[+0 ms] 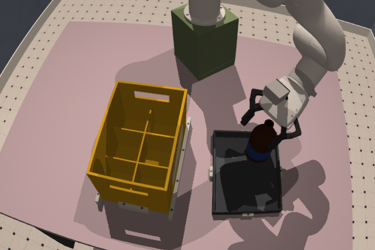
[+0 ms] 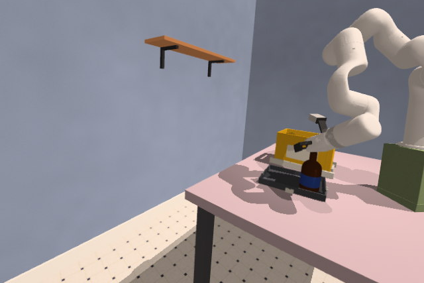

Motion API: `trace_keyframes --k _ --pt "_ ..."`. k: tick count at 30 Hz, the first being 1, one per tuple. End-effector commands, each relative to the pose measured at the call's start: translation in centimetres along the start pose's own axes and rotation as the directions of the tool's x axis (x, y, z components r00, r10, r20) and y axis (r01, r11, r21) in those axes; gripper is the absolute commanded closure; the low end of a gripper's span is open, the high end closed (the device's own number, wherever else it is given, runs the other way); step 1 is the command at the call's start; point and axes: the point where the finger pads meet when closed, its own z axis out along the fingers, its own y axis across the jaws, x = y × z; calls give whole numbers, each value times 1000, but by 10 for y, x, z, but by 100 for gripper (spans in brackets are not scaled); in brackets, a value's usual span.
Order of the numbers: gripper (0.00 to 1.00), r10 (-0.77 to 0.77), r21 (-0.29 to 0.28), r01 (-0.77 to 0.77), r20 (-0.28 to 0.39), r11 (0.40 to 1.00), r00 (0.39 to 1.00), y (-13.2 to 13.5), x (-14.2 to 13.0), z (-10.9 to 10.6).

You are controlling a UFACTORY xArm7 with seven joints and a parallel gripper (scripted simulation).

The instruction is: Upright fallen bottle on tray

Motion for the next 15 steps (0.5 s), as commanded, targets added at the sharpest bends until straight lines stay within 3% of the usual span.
trace_keyframes --k 1,15 --pt "0 2 2 -2 0 1000 1000 -1 7 -4" --pt "0 2 2 -2 0 1000 1000 -1 32 -19"
